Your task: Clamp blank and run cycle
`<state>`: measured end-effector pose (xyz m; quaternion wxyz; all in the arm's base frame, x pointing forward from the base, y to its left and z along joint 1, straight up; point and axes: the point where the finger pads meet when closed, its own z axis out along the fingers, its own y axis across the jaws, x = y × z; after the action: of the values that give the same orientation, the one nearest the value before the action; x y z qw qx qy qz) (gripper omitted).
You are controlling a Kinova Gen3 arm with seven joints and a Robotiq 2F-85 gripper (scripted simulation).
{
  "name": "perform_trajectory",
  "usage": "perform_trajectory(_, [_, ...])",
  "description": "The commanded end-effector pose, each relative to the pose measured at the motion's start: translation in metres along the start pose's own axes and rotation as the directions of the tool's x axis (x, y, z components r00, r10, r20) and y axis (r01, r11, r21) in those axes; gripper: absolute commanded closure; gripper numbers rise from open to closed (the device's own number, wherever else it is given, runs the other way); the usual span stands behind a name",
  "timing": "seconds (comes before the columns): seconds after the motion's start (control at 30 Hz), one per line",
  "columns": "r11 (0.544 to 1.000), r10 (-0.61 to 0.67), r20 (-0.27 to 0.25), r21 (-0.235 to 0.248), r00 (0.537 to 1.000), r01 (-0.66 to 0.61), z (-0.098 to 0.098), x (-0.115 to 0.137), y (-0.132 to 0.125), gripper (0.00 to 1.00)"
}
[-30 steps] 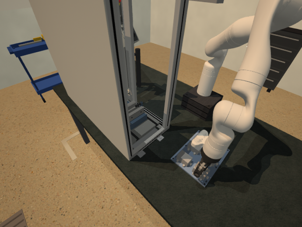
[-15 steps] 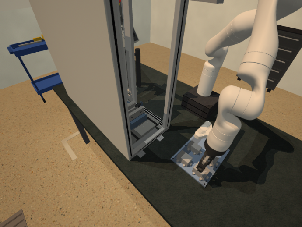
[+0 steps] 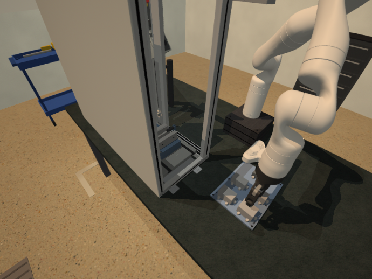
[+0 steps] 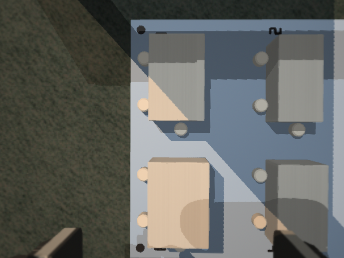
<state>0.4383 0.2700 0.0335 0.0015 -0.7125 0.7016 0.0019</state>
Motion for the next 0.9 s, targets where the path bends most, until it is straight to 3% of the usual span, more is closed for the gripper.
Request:
perform_trajectory(0.0, [1.000, 0.000, 0.001, 0.002, 1.000, 0.000, -0.001, 0.000, -0.001, 0.00])
perform_trajectory(0.6, [1.000, 0.000, 0.001, 0.002, 1.000, 0.000, -0.001, 0.000, -0.001, 0.00])
perform_trajectory(0.77, [1.000, 0.000, 0.001, 0.002, 1.000, 0.000, 0.000, -0.001, 0.049, 0.00])
perform_trajectory(0.87, [1.000, 0.000, 0.001, 0.002, 1.000, 0.000, 0.000, -0.001, 0.049, 0.00])
